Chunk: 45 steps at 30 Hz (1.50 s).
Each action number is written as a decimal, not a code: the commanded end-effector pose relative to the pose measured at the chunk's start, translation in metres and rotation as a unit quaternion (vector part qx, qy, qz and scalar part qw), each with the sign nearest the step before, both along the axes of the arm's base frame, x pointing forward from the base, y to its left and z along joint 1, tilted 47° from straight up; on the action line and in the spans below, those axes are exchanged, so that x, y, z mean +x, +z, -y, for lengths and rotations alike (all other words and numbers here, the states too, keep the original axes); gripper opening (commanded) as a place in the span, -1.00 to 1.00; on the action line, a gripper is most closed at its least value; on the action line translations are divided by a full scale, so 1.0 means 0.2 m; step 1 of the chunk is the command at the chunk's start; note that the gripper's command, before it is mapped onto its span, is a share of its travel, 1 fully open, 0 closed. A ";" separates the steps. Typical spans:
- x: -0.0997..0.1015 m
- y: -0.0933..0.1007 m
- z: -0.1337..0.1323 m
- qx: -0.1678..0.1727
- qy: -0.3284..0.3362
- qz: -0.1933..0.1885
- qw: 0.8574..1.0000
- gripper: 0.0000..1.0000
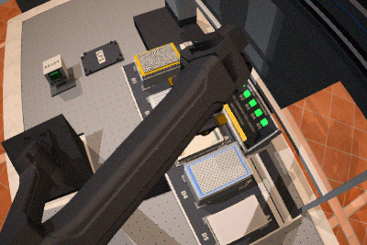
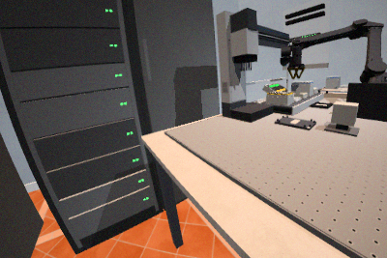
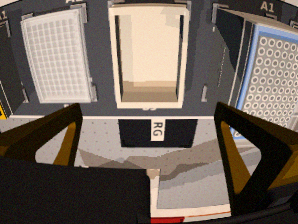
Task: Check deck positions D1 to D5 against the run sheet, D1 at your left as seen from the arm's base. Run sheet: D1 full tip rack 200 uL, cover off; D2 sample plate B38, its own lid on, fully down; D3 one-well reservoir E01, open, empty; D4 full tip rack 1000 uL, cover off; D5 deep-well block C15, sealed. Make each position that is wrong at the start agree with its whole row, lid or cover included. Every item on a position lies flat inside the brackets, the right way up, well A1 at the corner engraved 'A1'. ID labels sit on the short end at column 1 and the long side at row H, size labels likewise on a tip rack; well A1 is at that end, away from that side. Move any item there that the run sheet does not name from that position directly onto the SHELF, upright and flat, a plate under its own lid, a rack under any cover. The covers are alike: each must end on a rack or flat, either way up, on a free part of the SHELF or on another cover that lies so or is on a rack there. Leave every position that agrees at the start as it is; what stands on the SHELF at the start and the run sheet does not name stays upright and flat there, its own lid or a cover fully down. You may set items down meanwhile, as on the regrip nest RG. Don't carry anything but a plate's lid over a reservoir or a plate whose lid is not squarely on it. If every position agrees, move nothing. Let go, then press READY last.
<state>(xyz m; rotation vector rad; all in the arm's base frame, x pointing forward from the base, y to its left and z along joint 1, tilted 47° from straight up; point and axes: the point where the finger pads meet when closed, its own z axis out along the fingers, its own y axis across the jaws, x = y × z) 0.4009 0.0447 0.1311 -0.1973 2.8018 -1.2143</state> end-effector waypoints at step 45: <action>-0.33 0.16 -0.13 0.003 0.004 0.007 1.000 1.00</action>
